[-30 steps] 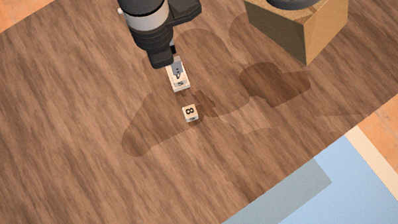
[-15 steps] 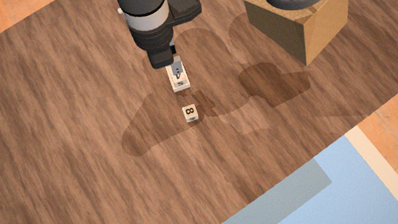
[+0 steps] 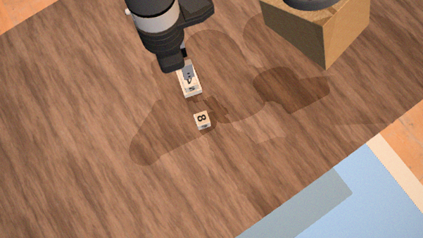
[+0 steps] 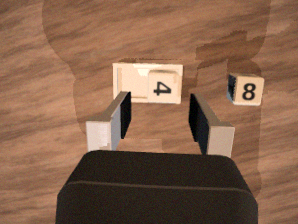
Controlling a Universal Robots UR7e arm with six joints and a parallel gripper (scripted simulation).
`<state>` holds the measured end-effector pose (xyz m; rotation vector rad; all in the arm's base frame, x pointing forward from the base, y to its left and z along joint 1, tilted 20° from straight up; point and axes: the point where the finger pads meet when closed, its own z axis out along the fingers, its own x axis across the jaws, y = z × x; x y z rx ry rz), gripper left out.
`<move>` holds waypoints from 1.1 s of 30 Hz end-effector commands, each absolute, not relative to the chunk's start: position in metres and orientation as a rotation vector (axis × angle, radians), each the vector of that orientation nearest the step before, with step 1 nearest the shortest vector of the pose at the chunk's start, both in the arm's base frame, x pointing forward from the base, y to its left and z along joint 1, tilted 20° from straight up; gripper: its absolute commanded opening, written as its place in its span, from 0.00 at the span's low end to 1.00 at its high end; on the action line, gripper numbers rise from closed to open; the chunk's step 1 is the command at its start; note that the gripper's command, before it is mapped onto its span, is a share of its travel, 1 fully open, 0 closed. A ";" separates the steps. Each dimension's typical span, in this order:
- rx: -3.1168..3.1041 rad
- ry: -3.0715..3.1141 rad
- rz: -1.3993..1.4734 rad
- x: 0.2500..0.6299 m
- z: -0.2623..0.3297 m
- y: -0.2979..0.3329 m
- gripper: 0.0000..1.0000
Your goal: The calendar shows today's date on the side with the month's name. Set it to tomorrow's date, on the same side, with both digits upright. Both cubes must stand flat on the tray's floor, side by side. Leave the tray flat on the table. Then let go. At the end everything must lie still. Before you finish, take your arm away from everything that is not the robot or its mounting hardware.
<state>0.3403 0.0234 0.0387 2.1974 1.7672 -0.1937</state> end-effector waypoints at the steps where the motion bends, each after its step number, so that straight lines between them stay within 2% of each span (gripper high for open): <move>1: 2.200 1.767 -0.196 0.339 0.037 0.023 0.87; 33: 2.204 1.769 -0.203 0.342 0.004 0.013 0.87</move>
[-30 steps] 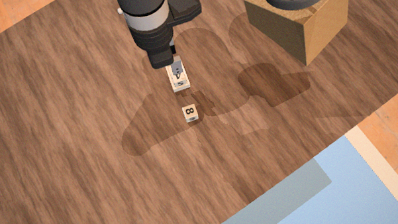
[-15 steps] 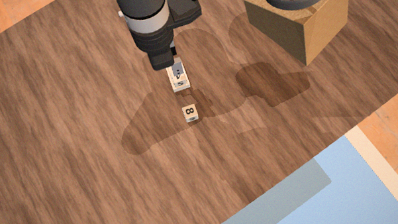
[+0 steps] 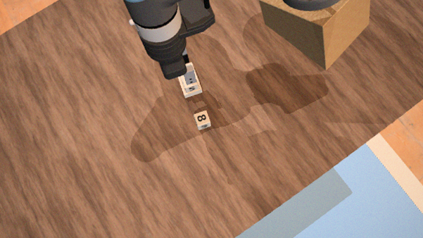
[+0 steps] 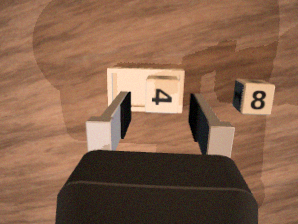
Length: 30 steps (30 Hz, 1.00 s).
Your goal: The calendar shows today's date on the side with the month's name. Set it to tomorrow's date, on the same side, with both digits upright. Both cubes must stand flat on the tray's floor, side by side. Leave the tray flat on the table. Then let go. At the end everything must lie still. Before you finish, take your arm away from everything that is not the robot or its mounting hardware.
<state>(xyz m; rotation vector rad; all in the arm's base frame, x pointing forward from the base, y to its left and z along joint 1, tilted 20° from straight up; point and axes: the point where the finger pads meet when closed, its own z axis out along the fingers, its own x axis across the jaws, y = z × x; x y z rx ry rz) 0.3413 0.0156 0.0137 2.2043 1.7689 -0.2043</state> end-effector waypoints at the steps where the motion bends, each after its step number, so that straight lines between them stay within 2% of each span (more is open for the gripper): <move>1: 2.204 1.769 -0.203 0.342 0.002 0.012 0.87; 30: 2.203 1.768 -0.201 0.344 -0.014 0.007 0.87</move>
